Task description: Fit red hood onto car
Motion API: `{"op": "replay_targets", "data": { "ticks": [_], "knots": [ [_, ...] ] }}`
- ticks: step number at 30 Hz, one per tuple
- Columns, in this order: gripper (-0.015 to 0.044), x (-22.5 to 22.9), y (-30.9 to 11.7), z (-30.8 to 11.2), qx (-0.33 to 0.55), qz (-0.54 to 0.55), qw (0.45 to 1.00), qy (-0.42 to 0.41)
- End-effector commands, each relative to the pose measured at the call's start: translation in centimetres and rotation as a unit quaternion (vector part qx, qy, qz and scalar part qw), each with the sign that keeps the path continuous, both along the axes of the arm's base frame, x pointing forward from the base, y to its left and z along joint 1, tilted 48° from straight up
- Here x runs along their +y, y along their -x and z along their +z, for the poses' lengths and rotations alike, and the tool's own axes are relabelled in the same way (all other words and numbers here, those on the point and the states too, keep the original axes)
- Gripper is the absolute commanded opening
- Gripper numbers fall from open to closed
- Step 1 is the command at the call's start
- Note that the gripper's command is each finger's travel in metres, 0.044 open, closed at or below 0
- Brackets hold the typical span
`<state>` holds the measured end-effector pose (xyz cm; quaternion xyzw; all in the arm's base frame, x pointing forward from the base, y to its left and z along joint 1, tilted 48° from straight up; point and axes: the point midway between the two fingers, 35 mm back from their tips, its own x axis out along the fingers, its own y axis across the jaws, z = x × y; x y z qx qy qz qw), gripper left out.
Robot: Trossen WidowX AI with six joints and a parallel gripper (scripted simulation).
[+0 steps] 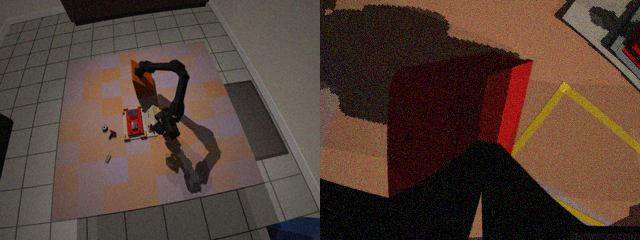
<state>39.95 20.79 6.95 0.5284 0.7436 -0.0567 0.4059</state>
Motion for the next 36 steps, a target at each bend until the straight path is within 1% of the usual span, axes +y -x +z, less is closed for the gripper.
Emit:
{"op": "replay_targets", "data": {
  "ticks": [1,6,13,15,19,36],
  "knots": [
    [0.0,0.1,-0.2,0.0,0.003,-0.002,1.0,0.0],
    [0.0,-0.3,-0.4,0.5,0.003,-0.002,1.0,0.0],
    [0.0,-5.3,-1.1,4.7,0.003,-0.002,1.0,0.002],
    [0.0,-5.9,-1.1,5.3,0.003,-0.002,1.0,0.001],
    [0.0,-5.8,-1.4,4.8,0.003,-0.012,1.0,0.002],
    [0.0,-5.8,-1.4,4.8,0.003,-0.012,1.0,0.002]
  ]
}}
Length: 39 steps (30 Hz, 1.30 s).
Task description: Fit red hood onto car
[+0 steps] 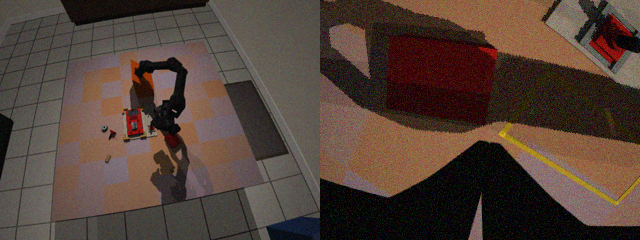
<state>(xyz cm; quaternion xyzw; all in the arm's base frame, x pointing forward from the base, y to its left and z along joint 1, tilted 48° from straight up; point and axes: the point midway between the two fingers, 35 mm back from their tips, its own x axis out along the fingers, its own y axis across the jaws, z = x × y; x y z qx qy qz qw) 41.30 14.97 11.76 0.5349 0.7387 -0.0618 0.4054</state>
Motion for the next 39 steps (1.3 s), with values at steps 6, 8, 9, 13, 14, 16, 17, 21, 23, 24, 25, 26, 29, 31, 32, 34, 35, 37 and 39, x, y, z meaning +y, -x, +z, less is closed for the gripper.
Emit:
{"op": "replay_targets", "data": {
  "ticks": [6,8,9,13,14,16,17,21,23,24,25,26,29,31,32,34,35,37,39],
  "knots": [
    [0.0105,1.0,-0.4,-0.3,-0.07,0.064,0.995,-0.009],
    [0.0157,1.7,-0.7,-0.6,-0.128,0.117,0.985,-0.017],
    [0.0184,2.1,-0.9,-0.7,-0.157,0.143,0.977,-0.021],
    [0.0289,3.8,-1.4,-1.2,-0.268,0.245,0.931,-0.036],
    [0.0315,4.2,-1.6,-1.3,-0.295,0.27,0.916,-0.04],
    [0.0367,5.1,-1.8,-1.5,-0.348,0.317,0.881,-0.048],
    [0.0394,5.5,-1.9,-1.7,-0.374,0.341,0.861,-0.052],
    [0.044,7.2,-2.3,-2.2,-0.47,0.427,0.77,-0.067],
    [0.044,8.0,-2.4,-2.4,-0.51,0.463,0.722,-0.074],
    [0.044,8.2,-2.5,-2.4,-0.52,0.472,0.708,-0.076],
    [0.044,8.3,-2.5,-2.4,-0.523,0.475,0.704,-0.076],
    [0.044,8.3,-2.5,-2.4,-0.523,0.475,0.704,-0.076],
    [0.044,8.3,-2.5,-2.4,-0.523,0.475,0.704,-0.076],
    [0.044,8.3,-2.5,-2.4,-0.523,0.475,0.704,-0.076],
    [0.044,8.3,-2.5,-2.4,-0.523,0.475,0.704,-0.076],
    [0.044,8.3,-2.5,-2.4,-0.523,0.475,0.704,-0.076],
    [0.044,8.3,-2.5,-2.4,-0.523,0.475,0.704,-0.076],
    [0.044,8.3,-2.5,-2.5,-0.523,0.475,0.704,-0.076],
    [0.044,8.4,-2.5,-2.5,-0.523,0.475,0.704,-0.076]
  ]
}}
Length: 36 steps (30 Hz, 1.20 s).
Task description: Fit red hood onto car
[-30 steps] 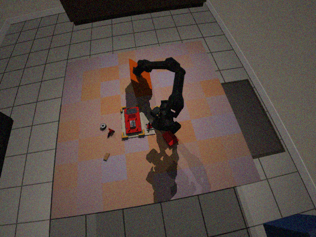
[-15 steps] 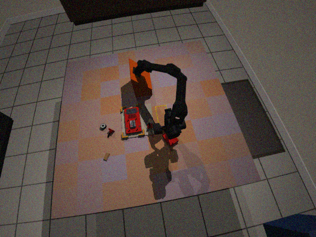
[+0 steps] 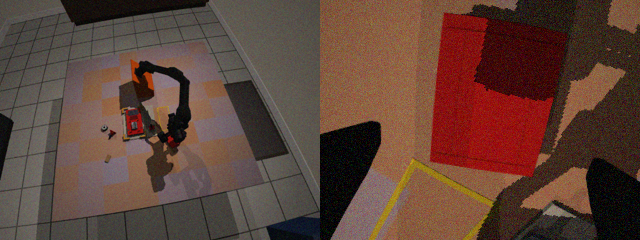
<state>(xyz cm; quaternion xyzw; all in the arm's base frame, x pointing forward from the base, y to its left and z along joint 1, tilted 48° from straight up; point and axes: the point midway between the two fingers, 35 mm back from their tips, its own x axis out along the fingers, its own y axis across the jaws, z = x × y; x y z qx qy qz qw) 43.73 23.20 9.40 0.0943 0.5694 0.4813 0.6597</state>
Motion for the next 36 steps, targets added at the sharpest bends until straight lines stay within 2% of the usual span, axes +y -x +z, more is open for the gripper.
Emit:
{"op": "replay_targets", "data": {
  "ticks": [1,36],
  "knots": [
    [0.044,0.2,0.0,-0.2,-0.005,0.005,1.0,0.0],
    [0.044,2.0,0.1,-1.7,-0.005,0.005,1.0,0.0]
  ]
}}
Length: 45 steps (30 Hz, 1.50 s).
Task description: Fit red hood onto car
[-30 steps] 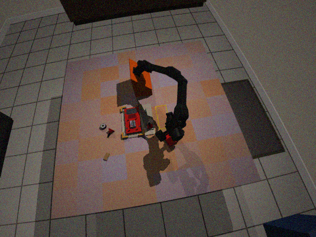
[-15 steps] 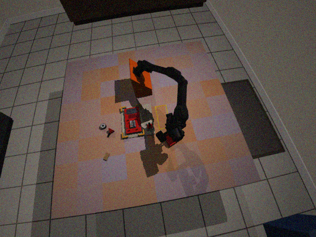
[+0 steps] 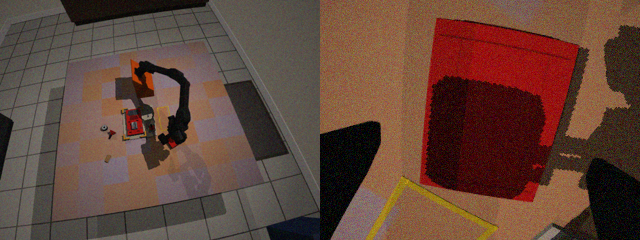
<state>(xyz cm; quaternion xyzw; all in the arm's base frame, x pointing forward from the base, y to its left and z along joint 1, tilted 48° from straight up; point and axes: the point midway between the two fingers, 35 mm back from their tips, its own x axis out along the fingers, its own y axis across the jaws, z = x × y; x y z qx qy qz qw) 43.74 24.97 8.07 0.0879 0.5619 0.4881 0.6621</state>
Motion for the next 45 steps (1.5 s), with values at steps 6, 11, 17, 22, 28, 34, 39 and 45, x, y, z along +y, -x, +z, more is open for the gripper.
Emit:
{"op": "replay_targets", "data": {
  "ticks": [6,11,17,22,28,34,39,45],
  "knots": [
    [0.044,0.5,0.2,-0.7,0.005,-0.001,1.0,0.003],
    [0.044,0.8,0.2,-0.9,0.005,-0.001,1.0,0.003],
    [0.044,1.1,0.3,-1.2,0.005,-0.001,1.0,0.002],
    [0.044,1.3,0.3,-1.4,0.005,-0.001,1.0,0.002],
    [0.044,1.6,0.3,-1.7,0.005,-0.001,1.0,0.002],
    [0.044,1.9,0.4,-2.0,0.005,-0.001,1.0,0.002],
    [0.044,2.2,0.4,-2.2,0.005,-0.001,1.0,0.002],
    [0.044,2.3,0.4,-2.3,0.005,-0.001,1.0,0.002]
  ]
}}
